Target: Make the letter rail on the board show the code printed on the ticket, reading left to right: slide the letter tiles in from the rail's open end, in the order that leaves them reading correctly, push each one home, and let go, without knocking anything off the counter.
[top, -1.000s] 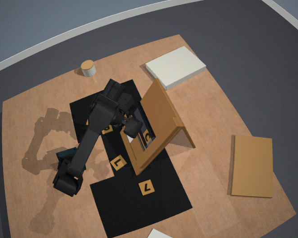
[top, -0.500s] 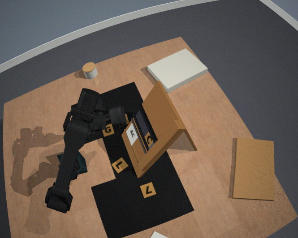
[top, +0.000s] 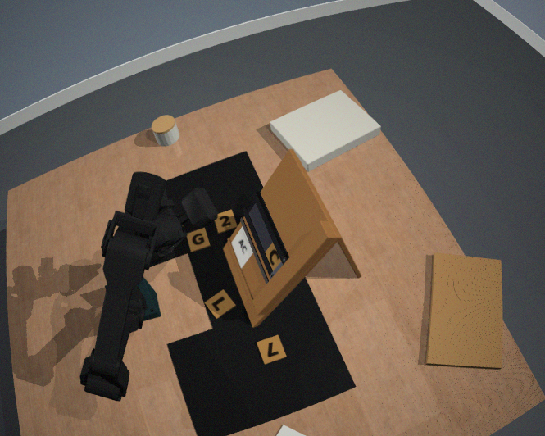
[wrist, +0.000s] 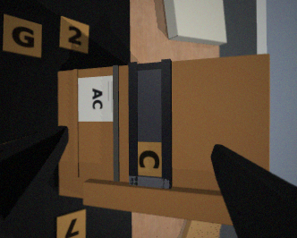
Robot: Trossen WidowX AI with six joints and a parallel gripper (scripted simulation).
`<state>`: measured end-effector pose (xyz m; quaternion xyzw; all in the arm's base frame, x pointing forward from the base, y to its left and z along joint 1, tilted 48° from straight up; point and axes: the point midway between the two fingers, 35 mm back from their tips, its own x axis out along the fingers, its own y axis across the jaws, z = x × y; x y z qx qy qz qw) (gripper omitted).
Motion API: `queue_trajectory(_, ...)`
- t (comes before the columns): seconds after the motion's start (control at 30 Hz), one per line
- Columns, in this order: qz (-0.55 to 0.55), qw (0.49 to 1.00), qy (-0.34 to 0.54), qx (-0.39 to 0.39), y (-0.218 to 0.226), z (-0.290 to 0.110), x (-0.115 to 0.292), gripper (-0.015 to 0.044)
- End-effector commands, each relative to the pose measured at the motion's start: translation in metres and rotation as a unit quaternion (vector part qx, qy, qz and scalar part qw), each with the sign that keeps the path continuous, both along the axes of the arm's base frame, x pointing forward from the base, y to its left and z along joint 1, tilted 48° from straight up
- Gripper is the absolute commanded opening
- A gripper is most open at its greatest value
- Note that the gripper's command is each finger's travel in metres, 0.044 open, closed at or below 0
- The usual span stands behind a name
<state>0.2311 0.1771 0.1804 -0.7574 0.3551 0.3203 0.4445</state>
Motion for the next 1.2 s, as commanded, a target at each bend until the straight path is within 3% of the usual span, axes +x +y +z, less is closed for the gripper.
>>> queue_trajectory(0.0, 0.005, 1.0, 0.002, 0.002, 0.001, 0.0, -0.001, 0.044)
queue_trajectory(0.1, 0.005, 1.0, 0.002, 0.002, 0.001, 0.0, -0.001, 0.044)
queue_trajectory(0.23, -0.085, 0.995, 0.0, 0.046, 0.014, -0.029, -0.002, 0.034)
queue_trajectory(0.43, -0.302, 0.947, -0.015, 0.106, 0.037, -0.101, -0.008, 0.034)
queue_trajectory(0.8, -0.493, 0.857, -0.065, 0.132, 0.043, -0.169, -0.023, 0.034)
queue_trajectory(1.17, -0.652, 0.729, -0.152, 0.139, 0.036, -0.235, -0.046, 0.034)
